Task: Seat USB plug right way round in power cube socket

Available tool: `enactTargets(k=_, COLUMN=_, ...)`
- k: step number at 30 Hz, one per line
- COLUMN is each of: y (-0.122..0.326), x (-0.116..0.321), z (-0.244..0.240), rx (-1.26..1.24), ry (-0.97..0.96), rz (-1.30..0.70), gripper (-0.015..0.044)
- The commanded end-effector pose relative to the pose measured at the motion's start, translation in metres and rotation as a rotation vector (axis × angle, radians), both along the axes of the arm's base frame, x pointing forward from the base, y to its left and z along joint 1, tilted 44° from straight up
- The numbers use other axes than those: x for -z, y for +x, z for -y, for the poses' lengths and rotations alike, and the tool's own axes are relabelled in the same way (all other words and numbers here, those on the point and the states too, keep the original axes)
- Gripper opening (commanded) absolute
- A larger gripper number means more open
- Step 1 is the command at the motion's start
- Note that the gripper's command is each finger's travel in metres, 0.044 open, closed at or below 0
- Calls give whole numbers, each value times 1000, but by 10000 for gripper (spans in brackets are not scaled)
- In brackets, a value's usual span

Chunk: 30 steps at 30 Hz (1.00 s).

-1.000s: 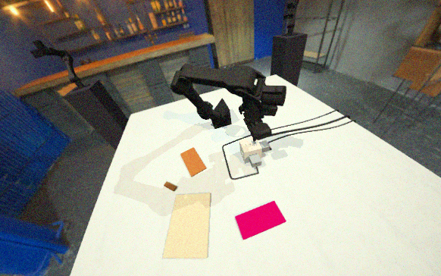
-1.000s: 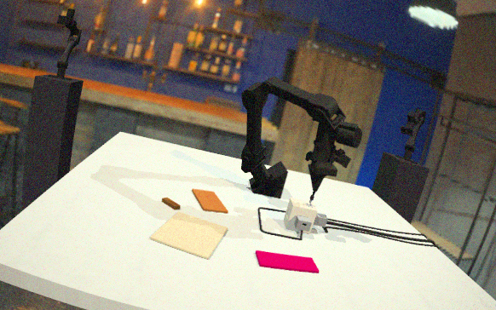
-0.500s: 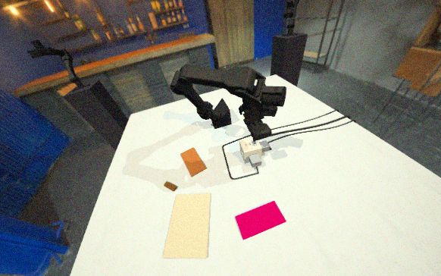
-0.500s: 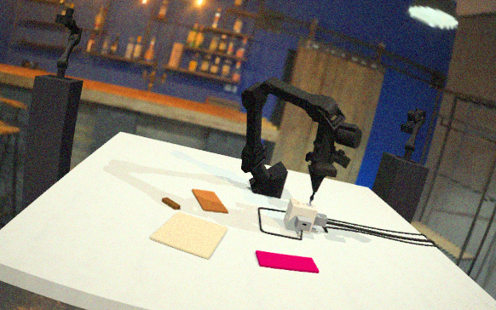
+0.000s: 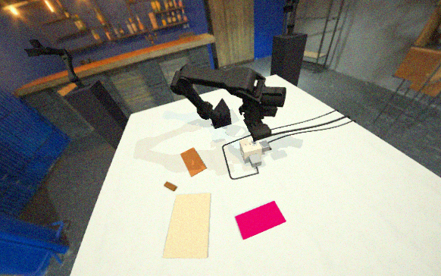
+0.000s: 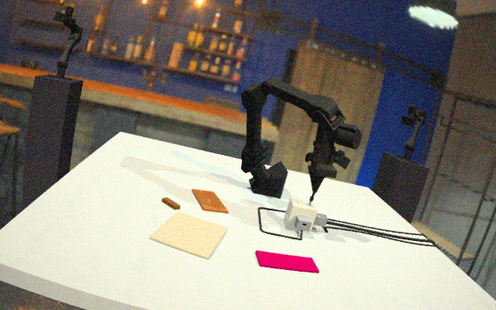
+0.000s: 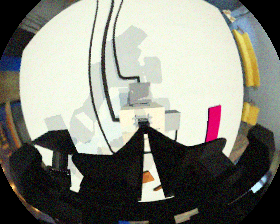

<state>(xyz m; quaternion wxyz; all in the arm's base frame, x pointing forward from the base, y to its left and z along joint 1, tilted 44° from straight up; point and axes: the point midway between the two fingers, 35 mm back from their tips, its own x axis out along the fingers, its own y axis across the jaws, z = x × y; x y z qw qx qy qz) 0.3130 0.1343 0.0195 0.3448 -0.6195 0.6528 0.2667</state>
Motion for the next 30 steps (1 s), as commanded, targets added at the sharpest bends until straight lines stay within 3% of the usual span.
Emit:
enactTargets(k=1, y=0, x=1, z=0, rx=-2, ry=4, rz=-3, gripper=0)
enactTargets(k=30, y=0, x=3, z=2, rx=-2, ry=4, rz=-3, gripper=0)
